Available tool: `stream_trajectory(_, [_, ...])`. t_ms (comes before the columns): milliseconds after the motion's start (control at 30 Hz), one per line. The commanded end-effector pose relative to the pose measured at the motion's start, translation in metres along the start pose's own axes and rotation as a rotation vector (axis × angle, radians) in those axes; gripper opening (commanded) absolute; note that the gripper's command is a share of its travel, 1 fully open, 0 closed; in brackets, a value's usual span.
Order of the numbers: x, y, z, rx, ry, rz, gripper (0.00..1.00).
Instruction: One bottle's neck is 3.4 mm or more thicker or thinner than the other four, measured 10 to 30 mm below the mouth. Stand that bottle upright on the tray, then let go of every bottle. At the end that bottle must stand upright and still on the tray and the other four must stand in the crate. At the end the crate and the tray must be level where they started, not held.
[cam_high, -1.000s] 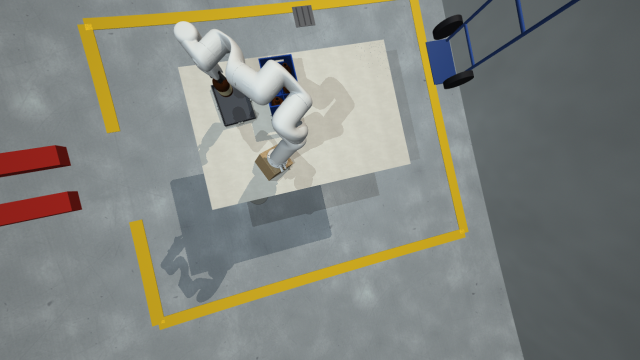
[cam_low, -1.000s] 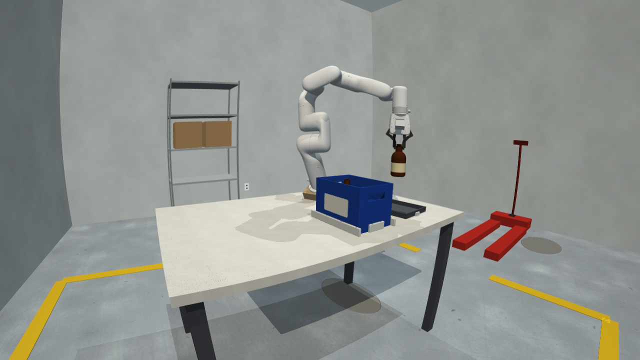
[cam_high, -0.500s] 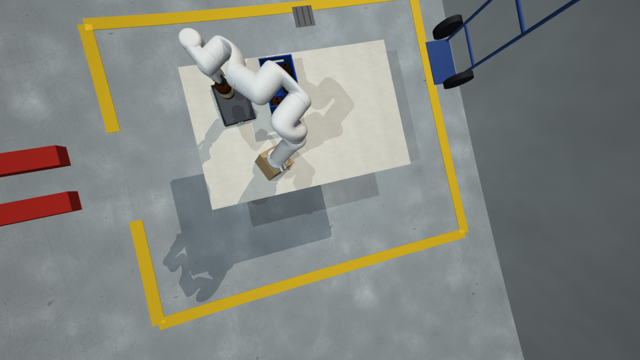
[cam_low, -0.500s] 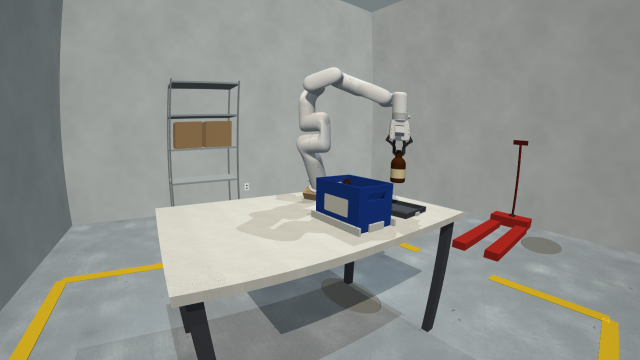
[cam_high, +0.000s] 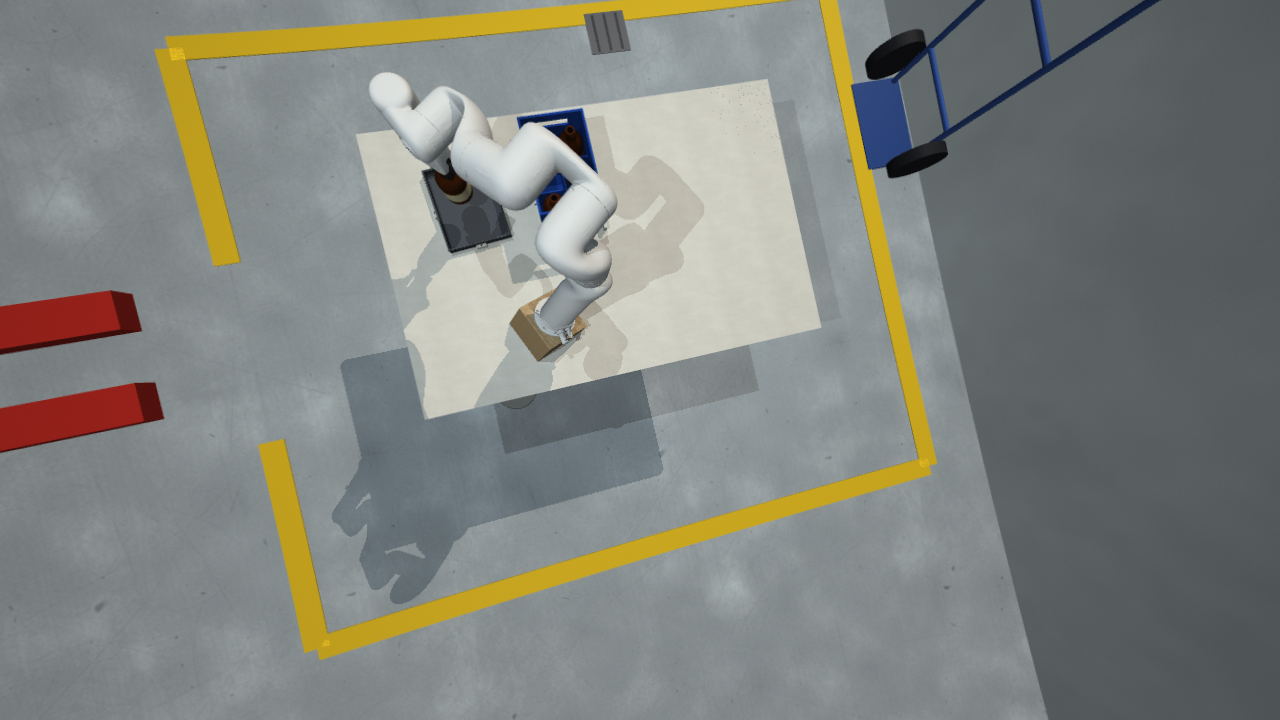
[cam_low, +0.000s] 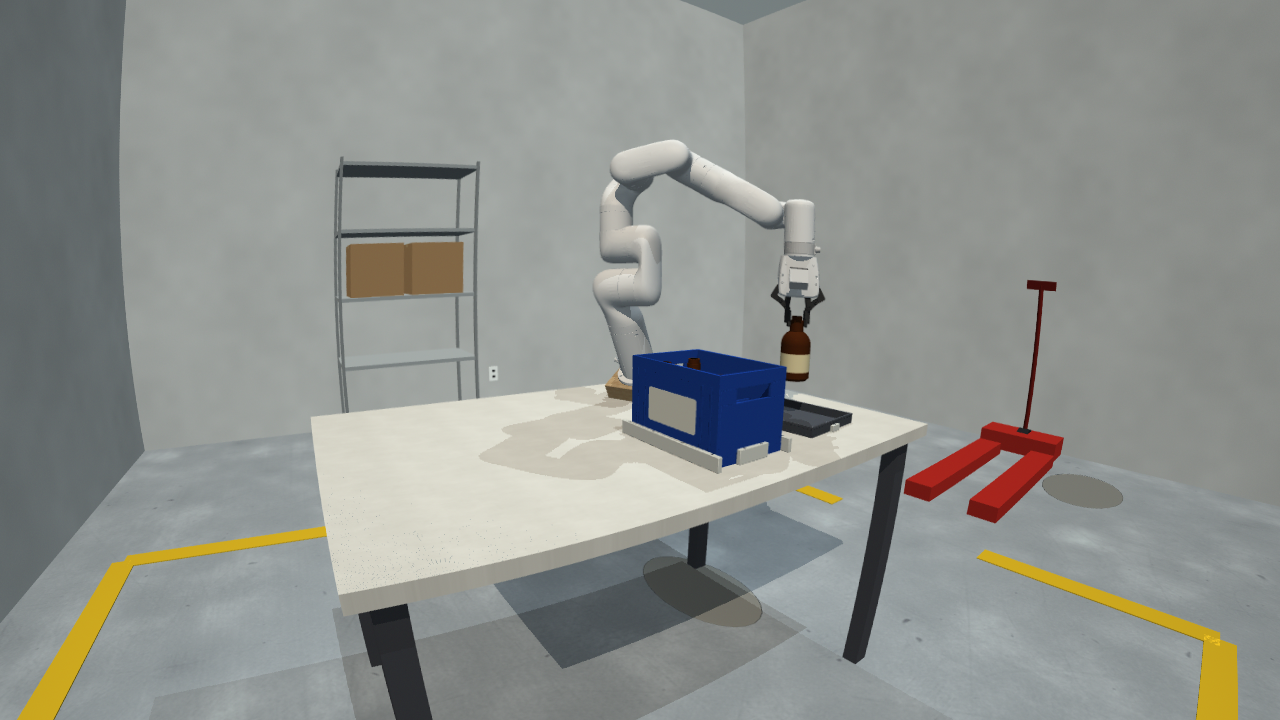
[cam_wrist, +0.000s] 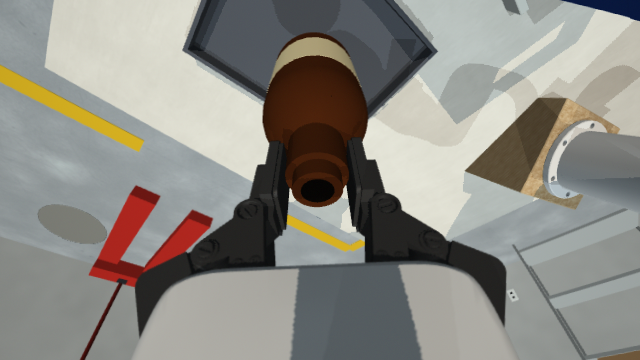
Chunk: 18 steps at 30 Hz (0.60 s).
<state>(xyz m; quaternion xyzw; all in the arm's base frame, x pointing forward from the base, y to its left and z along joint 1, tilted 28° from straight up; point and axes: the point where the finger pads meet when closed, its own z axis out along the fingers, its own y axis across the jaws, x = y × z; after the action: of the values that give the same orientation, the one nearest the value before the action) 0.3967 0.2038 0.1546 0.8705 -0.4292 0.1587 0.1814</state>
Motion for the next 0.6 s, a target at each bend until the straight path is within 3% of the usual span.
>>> stream_trajectory(0, [0.0,-0.002,0.013,0.004,0.0,-0.001,0.0])
stream_trajectory(567, [0.0,-0.002,0.053,0.004,0.0,-0.001,0.0])
